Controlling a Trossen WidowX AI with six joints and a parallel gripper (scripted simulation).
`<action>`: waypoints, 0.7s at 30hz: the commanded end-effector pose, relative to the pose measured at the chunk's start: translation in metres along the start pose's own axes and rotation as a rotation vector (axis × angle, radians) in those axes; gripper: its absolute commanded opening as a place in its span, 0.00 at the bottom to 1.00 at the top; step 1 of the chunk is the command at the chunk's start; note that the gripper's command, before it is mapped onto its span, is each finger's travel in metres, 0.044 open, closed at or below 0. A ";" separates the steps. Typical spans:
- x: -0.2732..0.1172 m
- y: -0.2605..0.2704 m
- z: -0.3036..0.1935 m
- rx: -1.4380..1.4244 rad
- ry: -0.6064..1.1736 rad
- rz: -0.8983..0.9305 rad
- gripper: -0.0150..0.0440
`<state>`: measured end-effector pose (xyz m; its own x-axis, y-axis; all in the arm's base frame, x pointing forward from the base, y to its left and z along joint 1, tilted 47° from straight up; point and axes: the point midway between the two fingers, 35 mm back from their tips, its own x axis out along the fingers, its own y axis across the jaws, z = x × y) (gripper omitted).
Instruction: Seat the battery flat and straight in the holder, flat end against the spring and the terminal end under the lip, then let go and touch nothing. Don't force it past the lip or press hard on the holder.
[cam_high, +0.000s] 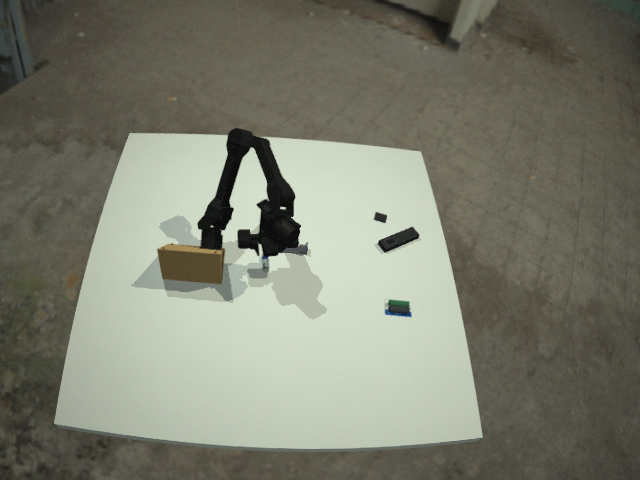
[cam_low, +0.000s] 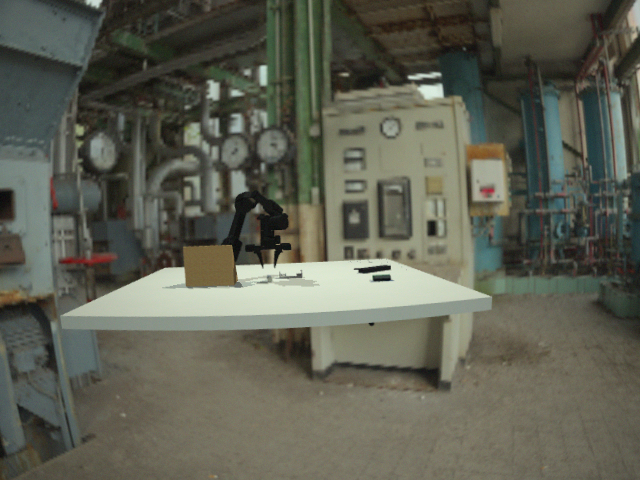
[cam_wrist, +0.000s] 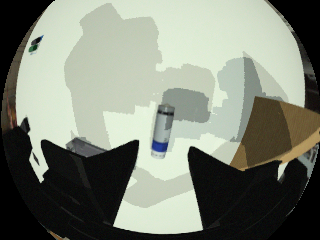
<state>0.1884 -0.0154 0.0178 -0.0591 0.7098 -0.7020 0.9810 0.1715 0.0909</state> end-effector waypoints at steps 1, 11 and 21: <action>-0.001 0.001 -0.001 0.022 0.016 0.005 0.63; 0.013 0.002 0.000 0.022 0.014 0.006 0.63; 0.029 0.002 -0.001 0.022 0.014 0.006 0.63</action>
<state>0.1889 0.0021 0.0008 -0.0578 0.7172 -0.6945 0.9843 0.1571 0.0802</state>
